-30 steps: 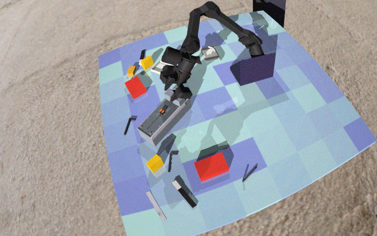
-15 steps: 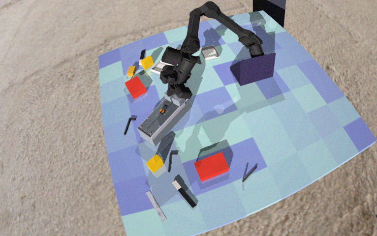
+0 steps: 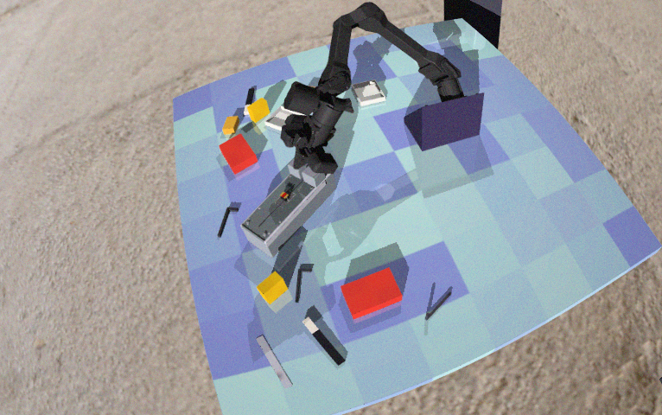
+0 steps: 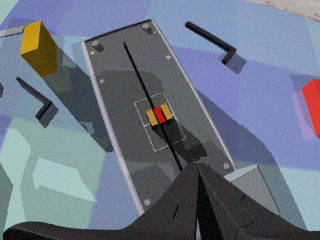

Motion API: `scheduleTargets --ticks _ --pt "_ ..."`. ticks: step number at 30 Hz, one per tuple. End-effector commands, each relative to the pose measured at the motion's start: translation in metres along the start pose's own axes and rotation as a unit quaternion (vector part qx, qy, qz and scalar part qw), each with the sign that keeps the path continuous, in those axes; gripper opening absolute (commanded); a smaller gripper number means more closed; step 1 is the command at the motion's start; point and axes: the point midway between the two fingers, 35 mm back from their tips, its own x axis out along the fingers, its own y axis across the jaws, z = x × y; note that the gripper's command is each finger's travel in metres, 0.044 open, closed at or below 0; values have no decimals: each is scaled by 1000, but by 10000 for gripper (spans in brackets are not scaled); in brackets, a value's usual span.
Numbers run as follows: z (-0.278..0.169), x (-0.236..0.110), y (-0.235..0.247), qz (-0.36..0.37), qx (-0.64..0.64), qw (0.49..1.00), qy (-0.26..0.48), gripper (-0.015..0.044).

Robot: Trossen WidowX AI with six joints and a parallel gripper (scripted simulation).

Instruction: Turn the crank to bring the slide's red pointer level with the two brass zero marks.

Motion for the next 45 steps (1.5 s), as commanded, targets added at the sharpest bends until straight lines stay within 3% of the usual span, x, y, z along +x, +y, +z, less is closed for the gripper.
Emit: scheduleTargets --ticks 1,16,18,35,45 --pt "0 0 0 0 0 1000 0 26" --pt "0 0 0 0 0 1000 0 420" --pt "0 0 0 0 0 1000 0 440" --pt "0 0 0 0 0 1000 0 0" --pt "0 0 0 0 0 1000 0 0"
